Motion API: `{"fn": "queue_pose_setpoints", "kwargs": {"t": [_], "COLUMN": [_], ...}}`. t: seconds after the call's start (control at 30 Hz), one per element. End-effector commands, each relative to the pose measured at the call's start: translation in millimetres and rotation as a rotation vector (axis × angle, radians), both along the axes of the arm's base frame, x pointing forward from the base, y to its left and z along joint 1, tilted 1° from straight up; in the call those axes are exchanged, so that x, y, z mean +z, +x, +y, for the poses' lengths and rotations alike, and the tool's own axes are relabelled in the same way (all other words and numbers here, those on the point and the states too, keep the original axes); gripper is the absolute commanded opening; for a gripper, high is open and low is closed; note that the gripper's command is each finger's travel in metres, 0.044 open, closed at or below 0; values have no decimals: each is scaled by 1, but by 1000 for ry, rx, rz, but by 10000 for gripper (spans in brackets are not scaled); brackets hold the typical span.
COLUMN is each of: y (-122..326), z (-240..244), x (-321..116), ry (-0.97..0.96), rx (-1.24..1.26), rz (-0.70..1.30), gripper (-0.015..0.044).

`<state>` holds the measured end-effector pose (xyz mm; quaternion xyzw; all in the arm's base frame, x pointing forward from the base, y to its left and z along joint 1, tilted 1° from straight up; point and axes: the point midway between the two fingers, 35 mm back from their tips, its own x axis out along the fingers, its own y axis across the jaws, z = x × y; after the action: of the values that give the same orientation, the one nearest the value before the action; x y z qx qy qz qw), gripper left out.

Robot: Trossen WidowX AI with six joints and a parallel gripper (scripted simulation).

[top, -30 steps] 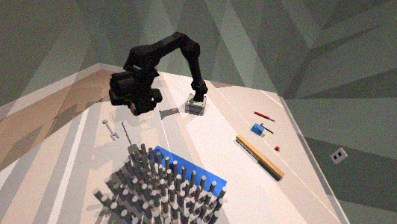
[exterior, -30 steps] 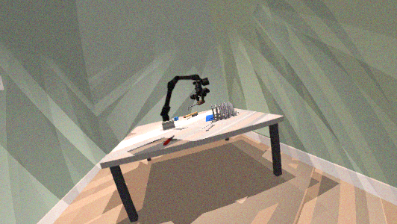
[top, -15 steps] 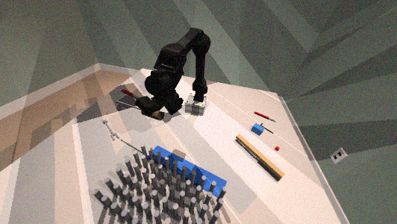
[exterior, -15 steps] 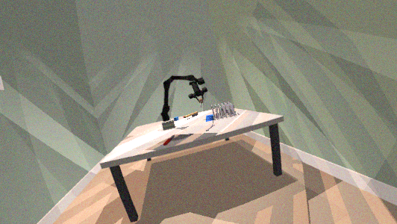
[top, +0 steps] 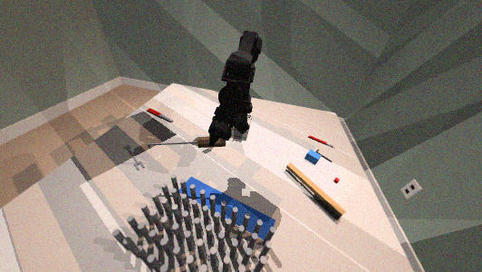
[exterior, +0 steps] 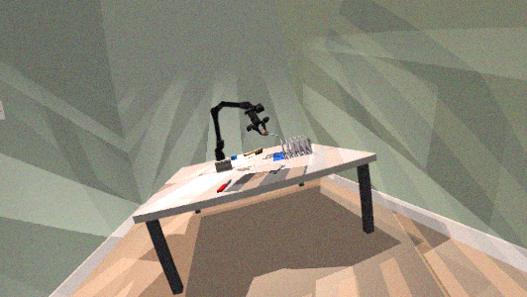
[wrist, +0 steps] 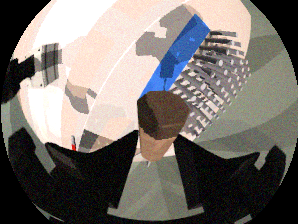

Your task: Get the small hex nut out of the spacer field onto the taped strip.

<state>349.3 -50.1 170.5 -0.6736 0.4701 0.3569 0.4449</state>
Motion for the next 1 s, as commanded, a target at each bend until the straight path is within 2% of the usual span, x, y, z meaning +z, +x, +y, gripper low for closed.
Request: {"fn": "queue_pose_setpoints", "kwargs": {"t": [0.0,0.97], "y": [-5,-79], "z": [18,155], "x": [1,-17], "ry": [-2,-84], "rx": [109,1060], "rz": [-13,-121], "gripper": [0,0]}}
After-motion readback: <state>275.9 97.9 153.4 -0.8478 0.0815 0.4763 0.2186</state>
